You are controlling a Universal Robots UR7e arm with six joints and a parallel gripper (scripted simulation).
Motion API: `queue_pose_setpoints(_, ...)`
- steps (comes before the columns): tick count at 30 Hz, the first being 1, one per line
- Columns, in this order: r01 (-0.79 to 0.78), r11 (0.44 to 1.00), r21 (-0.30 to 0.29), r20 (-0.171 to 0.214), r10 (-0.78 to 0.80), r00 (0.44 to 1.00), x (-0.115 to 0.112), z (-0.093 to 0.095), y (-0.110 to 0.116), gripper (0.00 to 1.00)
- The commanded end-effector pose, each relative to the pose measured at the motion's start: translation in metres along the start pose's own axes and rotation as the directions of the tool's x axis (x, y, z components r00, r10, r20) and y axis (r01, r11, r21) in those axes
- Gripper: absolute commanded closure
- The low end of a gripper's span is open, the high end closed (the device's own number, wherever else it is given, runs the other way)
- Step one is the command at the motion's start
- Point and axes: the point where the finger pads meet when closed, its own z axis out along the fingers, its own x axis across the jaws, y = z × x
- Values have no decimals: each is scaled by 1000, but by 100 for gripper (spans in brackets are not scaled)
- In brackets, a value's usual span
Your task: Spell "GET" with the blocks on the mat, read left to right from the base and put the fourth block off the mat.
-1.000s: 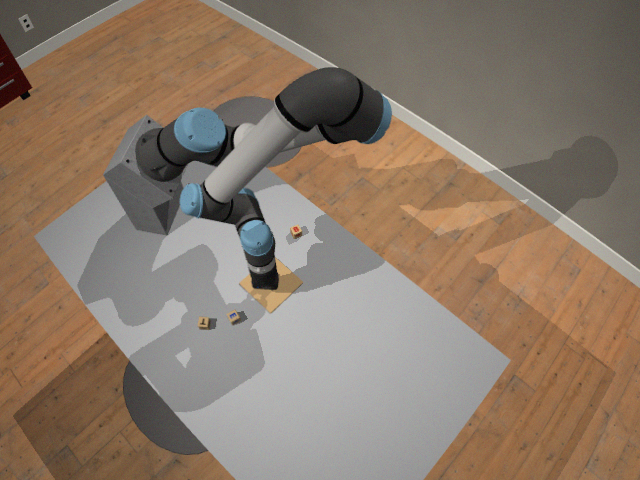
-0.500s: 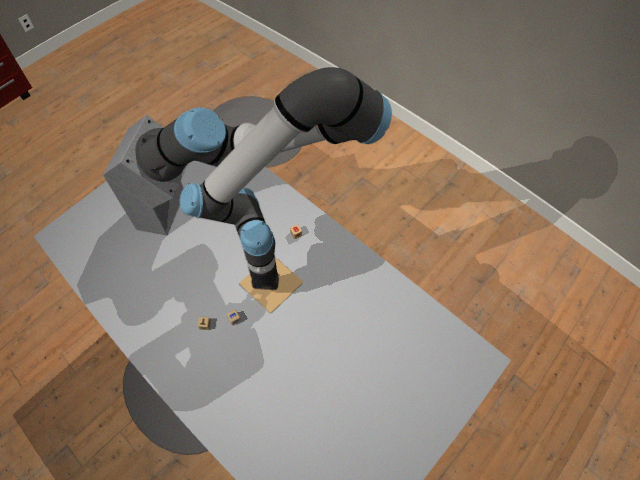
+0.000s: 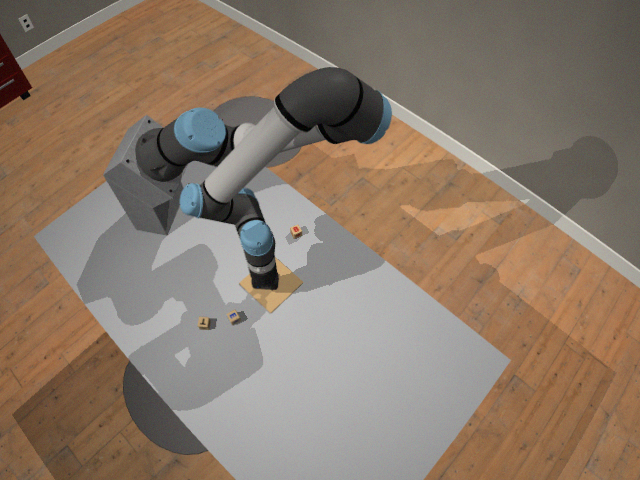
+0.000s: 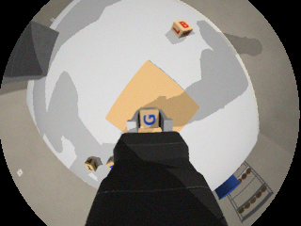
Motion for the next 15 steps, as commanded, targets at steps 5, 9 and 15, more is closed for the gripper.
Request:
queue_pose_setpoints(5,-1,1000,0,0,1,1000,0,-7,-1,43)
queue_pose_setpoints(9,-1,1000,0,0,1,1000,0,-11,-1,43)
queue_pose_setpoints(15,-1,1000,0,0,1,1000,0,-19,-1,43)
